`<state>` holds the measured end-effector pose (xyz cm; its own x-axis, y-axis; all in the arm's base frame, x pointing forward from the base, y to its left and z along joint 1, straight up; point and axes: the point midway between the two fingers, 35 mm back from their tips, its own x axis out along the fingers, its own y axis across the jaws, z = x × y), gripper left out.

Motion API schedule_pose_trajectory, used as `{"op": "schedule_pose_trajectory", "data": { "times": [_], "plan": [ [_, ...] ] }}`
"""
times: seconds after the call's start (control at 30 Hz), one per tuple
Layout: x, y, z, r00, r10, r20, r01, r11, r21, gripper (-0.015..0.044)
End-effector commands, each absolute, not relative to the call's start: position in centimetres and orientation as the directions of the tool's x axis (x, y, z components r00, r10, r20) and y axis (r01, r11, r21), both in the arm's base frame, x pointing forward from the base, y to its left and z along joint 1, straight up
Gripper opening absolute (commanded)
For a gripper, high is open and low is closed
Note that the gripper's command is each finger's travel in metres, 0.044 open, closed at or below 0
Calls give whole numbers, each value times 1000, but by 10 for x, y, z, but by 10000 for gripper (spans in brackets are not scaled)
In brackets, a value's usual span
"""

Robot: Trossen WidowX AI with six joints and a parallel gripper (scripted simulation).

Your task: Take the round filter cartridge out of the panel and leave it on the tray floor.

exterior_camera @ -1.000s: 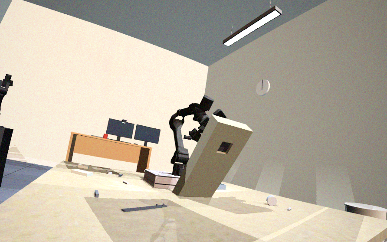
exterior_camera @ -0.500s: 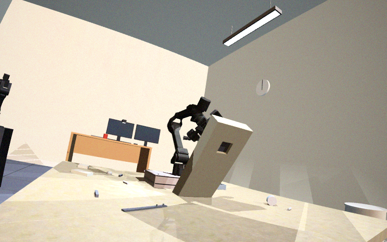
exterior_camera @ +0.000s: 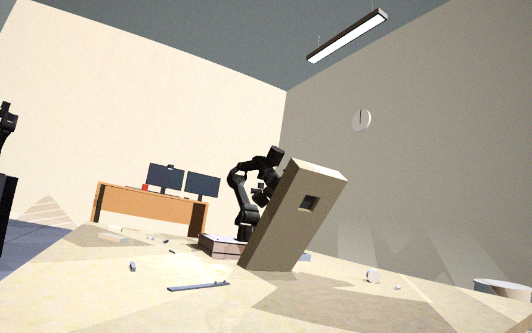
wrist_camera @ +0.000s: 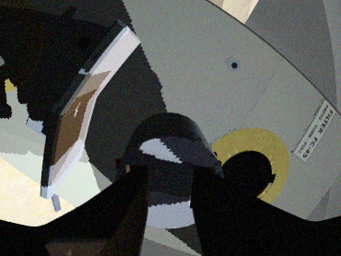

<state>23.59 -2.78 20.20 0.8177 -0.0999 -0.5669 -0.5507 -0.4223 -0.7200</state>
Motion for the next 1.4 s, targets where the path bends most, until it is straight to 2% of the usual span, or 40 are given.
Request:
{"op": "schedule_pose_trajectory", "data": {
  "times": [0.0, 0.13, 0.53, 0.8, 1.03, 1.37],
  "plan": [
    [233, -28, 193, 818, -106, -565, -551, -423, -719, 0],
    [235, -28, 199, 817, -100, -568, -552, -422, -719, 99],
    [233, -28, 195, 818, -106, -565, -551, -423, -719, 99],
    [268, -32, 261, 820, -106, -562, -549, -423, -721, 99],
    [268, -32, 263, 820, -106, -562, -549, -423, -721, 99],
    [267, -31, 339, 822, -100, -560, -545, -423, -724, 361]
  ]
}}
